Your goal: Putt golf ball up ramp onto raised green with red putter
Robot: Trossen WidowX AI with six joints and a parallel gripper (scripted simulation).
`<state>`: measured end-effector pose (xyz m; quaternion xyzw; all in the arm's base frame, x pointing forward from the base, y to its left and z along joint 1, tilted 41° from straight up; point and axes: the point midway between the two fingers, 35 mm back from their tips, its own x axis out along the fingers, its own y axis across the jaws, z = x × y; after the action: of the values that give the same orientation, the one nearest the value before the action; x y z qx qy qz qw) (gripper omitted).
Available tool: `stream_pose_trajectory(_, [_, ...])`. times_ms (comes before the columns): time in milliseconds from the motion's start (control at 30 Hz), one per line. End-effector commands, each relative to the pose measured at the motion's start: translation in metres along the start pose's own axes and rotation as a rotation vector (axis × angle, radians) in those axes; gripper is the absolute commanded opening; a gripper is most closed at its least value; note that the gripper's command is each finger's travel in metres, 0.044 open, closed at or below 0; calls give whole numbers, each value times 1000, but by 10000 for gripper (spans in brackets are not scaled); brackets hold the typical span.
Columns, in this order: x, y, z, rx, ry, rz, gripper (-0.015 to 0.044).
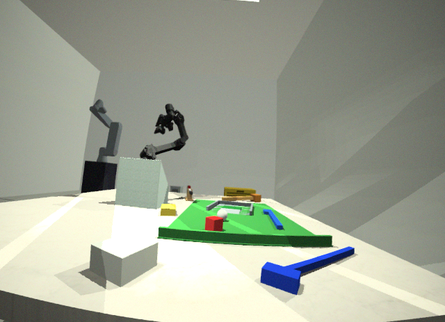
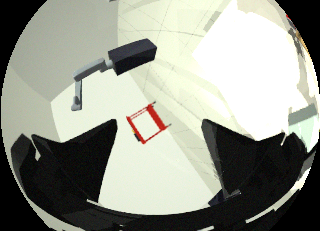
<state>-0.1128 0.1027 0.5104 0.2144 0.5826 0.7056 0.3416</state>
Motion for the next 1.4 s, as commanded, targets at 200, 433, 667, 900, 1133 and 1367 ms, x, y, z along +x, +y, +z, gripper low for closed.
stream_pose_trajectory(200, [-13, -11, -91, -307, 367, 24, 440])
stream_pose_trajectory(433, [-74, -37, -191, -754, 813, 188, 440])
stream_pose_trajectory(667, [-168, -83, -249, -1167, 1223, 495, 440])
stream_pose_trajectory(900, [-273, -146, -257, -1516, 1575, 960, 440])
stream_pose_trajectory(1133, [-363, -218, -215, -1742, 1845, 1580, 440])
stream_pose_trajectory(1367, [-417, -293, -136, 1360, -1535, -1806, 440])
